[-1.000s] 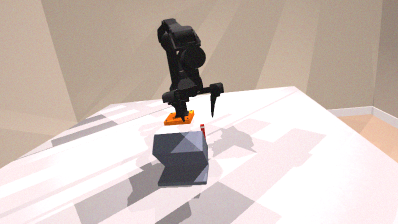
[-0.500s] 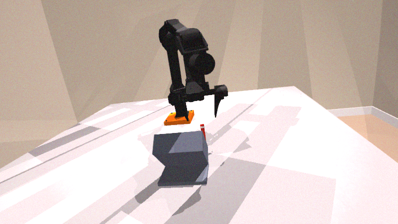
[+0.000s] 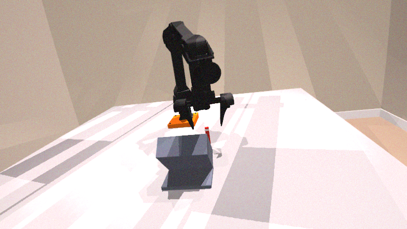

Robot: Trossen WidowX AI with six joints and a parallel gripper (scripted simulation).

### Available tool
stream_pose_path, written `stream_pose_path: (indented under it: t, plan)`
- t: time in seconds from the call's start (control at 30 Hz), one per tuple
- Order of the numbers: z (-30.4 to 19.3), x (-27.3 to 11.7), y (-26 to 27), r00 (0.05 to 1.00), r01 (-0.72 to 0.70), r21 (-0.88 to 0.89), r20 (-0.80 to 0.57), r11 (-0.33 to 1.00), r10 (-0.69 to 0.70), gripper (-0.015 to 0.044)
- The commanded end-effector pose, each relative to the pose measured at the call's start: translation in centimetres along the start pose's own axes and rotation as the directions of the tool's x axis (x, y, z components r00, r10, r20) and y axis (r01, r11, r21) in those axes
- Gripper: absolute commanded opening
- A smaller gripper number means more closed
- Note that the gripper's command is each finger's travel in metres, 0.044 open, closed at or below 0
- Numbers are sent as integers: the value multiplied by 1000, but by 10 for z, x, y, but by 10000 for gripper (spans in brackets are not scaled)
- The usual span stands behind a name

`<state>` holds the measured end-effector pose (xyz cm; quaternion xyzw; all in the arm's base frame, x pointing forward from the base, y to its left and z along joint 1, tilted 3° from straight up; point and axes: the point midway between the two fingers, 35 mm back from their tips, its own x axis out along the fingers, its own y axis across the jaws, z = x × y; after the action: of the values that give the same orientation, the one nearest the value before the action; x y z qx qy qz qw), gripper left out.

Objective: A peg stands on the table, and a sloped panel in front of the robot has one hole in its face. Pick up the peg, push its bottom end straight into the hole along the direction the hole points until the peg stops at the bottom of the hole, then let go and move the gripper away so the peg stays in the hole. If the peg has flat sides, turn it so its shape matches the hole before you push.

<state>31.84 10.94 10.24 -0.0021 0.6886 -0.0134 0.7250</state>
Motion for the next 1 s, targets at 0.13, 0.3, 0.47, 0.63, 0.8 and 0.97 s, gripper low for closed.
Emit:
stream_pose_path:
  t: [0.13, 0.3, 0.47, 0.63, 0.8, 0.97]
  plan:
    - [-1, 17, -2, 1000, 10, -5, -8, 1000, -10, 440]
    - [-2, 25, -2, 1000, 10, -5, -8, 1000, -10, 440]
    - [-2, 33, -2, 1000, 10, -5, -8, 1000, -10, 440]
    - [-3, 41, -2, 1000, 10, -5, -9, 1000, -10, 440]
    - [-3, 44, -3, 1000, 10, -5, -9, 1000, -10, 440]
    - [-2, 40, -1, 1000, 2, 1, -4, 1000, -2, 387]
